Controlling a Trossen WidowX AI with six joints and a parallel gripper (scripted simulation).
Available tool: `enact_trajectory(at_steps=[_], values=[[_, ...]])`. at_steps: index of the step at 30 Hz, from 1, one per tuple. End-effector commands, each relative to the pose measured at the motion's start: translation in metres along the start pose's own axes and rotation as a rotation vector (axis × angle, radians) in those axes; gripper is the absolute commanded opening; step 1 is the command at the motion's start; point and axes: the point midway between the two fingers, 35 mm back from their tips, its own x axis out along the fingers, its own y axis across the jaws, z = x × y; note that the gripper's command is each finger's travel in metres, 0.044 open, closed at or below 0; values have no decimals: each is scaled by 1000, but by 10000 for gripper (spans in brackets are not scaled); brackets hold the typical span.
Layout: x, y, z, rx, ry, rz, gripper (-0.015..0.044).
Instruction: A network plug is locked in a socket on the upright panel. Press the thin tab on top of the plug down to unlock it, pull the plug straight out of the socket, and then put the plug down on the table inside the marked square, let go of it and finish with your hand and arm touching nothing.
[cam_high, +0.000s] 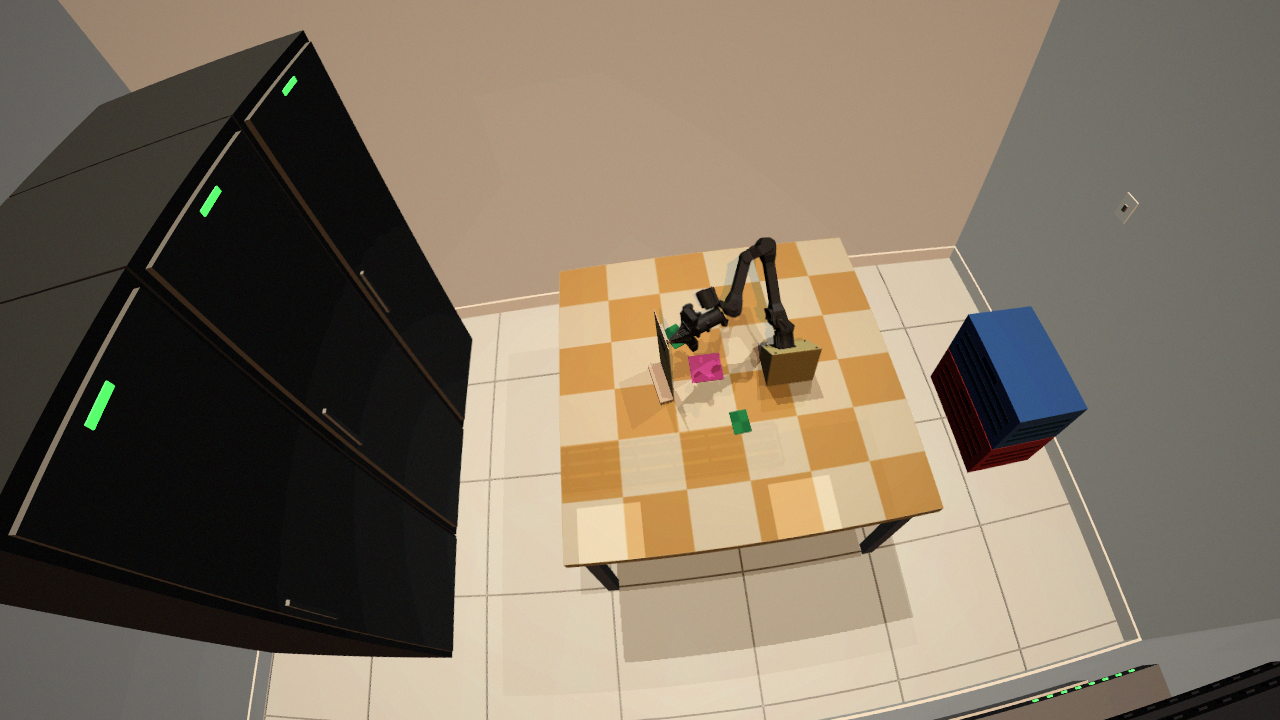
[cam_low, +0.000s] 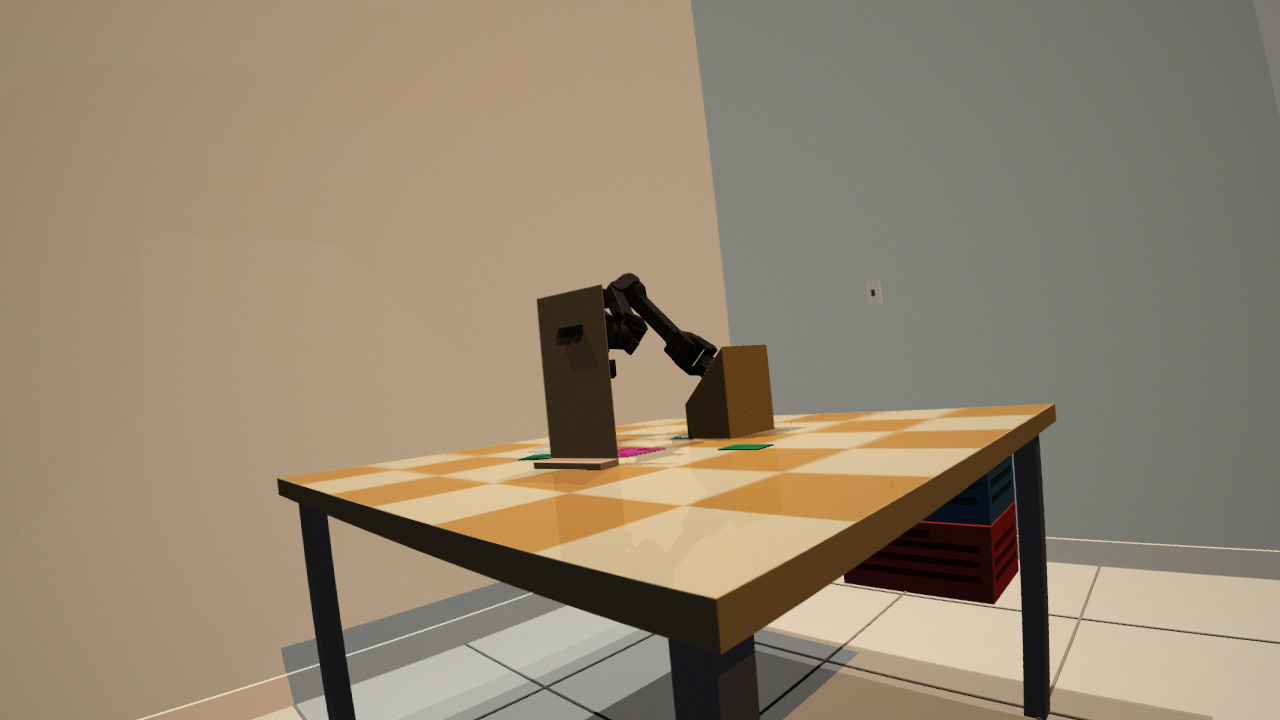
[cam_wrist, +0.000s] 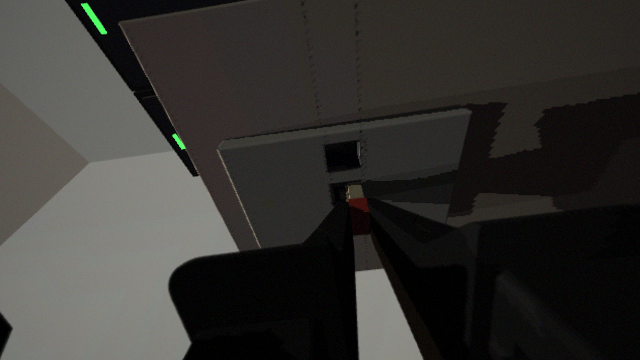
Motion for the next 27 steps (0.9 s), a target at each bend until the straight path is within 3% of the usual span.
enact_trajectory(at_steps=[1,27], values=[[-4,-1,-1,5,0,-3,0],[-17,-1,-3,5,0,-4,0]])
